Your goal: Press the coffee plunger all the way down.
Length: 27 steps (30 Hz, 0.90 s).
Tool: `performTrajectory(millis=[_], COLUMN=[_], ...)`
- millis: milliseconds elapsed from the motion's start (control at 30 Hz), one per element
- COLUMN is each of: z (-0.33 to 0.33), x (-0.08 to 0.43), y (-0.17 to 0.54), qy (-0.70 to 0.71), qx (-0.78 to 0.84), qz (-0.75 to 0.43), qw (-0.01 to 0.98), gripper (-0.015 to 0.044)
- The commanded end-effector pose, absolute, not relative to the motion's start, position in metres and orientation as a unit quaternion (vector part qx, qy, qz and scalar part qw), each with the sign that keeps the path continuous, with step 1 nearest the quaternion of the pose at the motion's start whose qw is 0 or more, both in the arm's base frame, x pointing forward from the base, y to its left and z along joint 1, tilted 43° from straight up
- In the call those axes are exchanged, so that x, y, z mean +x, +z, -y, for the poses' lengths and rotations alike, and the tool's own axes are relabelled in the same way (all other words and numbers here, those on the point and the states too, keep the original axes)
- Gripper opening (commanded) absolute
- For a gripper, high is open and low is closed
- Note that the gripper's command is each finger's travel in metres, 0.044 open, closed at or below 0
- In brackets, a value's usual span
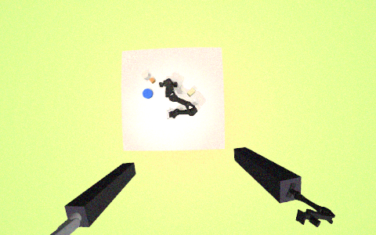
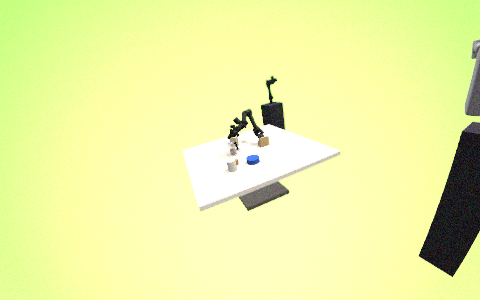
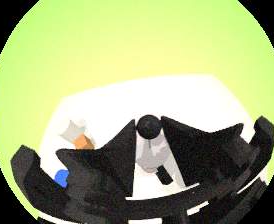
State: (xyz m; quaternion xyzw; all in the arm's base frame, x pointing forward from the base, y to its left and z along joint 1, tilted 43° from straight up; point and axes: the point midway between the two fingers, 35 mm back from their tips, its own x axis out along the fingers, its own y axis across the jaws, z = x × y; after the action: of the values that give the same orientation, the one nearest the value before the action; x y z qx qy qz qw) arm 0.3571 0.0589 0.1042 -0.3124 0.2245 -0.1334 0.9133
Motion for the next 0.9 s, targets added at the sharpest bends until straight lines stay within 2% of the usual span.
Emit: performTrajectory(millis=[0, 867], z=[-0.0382, -0.0396], x=[0.3506, 0.3605], y=[0.0798, 0.0789], qy=[-0.142, -0.143], qx=[-0.334, -0.334], qz=[-0.257, -0.256], qw=[0.896, 0.896], gripper=[0.0113, 0.0113])
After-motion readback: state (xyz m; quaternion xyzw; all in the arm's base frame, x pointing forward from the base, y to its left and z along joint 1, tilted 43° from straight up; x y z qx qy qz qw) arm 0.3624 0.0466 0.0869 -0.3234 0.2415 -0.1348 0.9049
